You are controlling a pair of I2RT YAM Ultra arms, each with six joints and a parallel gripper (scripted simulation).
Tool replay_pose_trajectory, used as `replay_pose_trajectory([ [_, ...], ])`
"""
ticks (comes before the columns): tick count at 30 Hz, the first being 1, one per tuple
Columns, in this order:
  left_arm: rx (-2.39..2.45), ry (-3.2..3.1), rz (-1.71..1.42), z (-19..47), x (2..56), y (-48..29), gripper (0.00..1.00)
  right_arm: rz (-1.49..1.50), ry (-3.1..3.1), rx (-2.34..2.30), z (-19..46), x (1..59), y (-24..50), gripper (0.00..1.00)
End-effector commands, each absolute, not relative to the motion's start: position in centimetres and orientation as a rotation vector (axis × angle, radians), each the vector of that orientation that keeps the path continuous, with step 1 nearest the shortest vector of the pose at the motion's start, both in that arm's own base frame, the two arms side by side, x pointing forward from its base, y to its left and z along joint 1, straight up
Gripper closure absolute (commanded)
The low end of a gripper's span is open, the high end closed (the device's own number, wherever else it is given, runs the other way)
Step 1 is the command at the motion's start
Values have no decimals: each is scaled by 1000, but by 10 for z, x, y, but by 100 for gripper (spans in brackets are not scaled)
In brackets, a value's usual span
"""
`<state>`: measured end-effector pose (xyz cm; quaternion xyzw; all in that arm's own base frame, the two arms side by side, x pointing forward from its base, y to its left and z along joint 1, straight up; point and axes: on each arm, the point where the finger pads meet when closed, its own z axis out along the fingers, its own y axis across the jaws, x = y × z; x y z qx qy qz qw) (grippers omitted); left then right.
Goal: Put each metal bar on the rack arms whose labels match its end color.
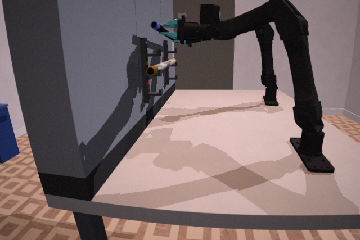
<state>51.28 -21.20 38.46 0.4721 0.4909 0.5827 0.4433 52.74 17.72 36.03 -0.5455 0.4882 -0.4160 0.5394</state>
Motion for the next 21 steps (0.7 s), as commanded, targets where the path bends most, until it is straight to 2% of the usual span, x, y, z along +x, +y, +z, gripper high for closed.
replay_pose_trajectory([
  [1,1075,1139,1452,433,513,-211,100,-1051,1060,-1157,427,531,172,100],
  [21,1069,1126,1476,435,509,-213,100,-1042,1057,-1146,425,528,170,100],
])
